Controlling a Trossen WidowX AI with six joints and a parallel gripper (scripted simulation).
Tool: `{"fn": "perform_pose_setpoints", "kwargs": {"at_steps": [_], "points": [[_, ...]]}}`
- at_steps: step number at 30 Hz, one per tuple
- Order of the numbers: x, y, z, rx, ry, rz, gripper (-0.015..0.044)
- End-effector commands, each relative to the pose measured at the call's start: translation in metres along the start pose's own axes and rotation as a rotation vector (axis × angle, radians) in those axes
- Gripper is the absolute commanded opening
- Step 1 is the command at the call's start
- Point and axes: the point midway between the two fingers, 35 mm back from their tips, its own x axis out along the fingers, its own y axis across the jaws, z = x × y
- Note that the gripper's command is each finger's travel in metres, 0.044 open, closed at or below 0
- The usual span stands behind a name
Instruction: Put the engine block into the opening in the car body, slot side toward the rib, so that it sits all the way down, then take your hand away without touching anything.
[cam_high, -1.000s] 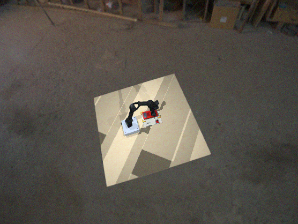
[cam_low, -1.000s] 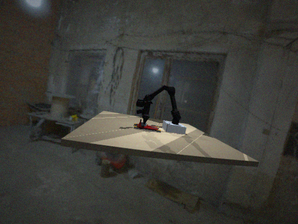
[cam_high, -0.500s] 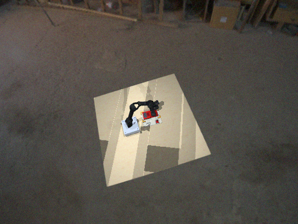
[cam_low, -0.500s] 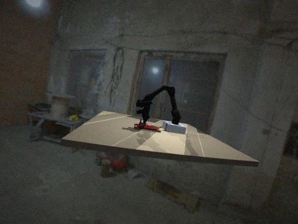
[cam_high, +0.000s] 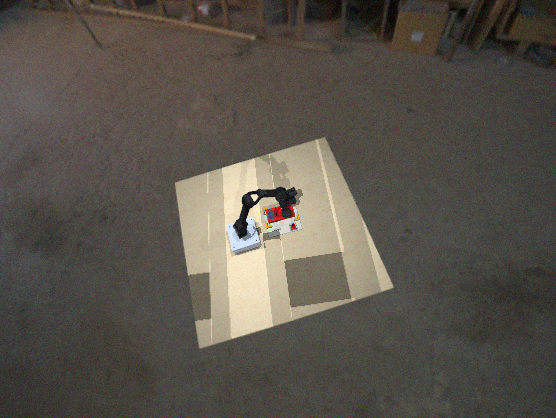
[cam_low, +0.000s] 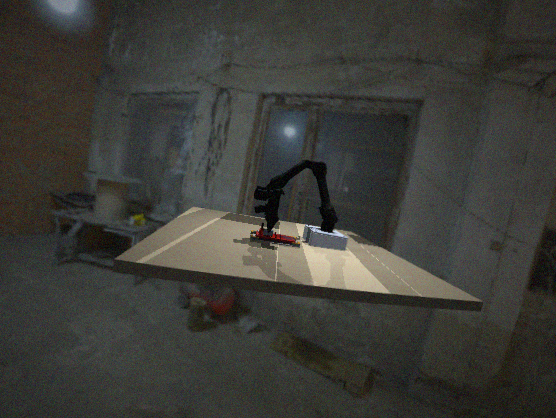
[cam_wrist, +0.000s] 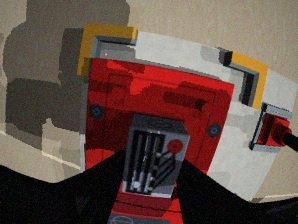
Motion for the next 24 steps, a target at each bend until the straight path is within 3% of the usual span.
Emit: {"fn": "perform_pose_setpoints", "kwargs": {"at_steps": [1,7,18,24], "points": [[0.0009,0.0004,0.0,-0.003,0.0,0.004,0.0159],[0.0017,0.0004,0.0,-0.003,0.0,0.004,0.0159],[0.0009,0.0,0.0,0.0,0.0,0.0,0.044],[0.0009,0.0,0.0,0.0,0.0,0.0,0.044]]}}
